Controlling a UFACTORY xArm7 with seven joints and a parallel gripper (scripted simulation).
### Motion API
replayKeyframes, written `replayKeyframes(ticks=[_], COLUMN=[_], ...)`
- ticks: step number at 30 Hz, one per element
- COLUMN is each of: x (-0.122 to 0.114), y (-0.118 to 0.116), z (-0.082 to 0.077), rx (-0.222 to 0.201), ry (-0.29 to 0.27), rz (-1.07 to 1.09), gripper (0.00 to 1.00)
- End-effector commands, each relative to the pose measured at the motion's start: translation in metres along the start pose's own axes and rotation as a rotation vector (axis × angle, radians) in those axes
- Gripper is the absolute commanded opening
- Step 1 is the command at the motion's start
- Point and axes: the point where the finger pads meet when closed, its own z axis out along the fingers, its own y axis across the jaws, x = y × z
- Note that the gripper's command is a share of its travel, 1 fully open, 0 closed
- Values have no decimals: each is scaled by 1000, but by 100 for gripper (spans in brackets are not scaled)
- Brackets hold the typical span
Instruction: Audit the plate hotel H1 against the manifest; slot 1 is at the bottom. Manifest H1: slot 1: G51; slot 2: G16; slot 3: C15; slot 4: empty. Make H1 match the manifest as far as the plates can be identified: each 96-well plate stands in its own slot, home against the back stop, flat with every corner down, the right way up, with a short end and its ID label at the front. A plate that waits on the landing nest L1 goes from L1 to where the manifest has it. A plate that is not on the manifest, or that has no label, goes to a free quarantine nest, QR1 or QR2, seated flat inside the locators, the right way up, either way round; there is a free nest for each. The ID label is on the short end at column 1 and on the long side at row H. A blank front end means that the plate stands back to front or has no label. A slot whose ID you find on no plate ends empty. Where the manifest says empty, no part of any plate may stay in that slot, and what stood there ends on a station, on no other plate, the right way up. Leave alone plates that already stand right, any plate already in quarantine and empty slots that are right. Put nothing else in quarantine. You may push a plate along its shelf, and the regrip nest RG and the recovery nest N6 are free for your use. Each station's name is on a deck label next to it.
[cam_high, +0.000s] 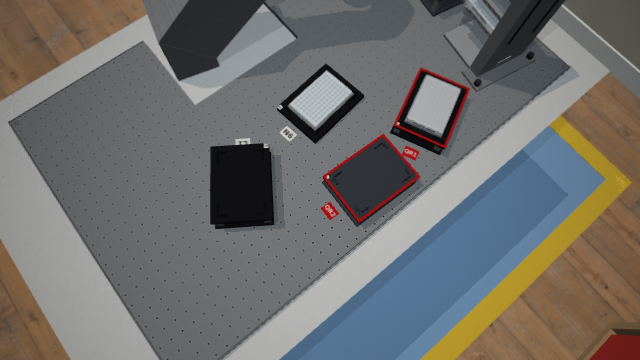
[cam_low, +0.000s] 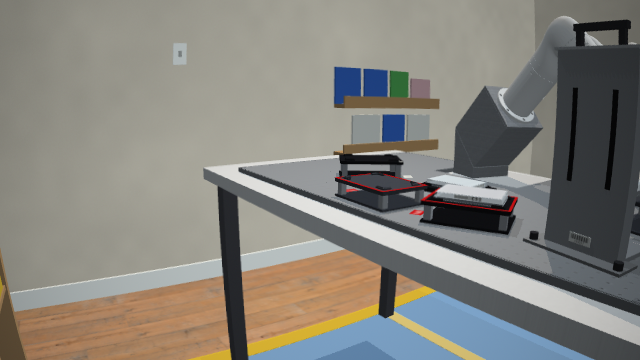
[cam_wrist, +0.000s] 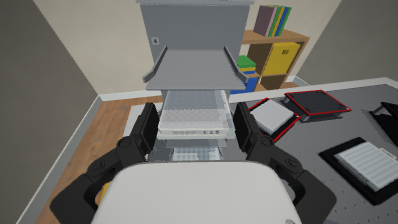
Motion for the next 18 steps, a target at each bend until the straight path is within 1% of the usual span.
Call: replayKeyframes(ticks=[1,8,18], x=[1,1,1], y=[0,0,0], z=[0,-3,-20], rx=[-1,-1,-1], ry=[0,0,0], rz=[3,3,3], gripper=[100,100,100])
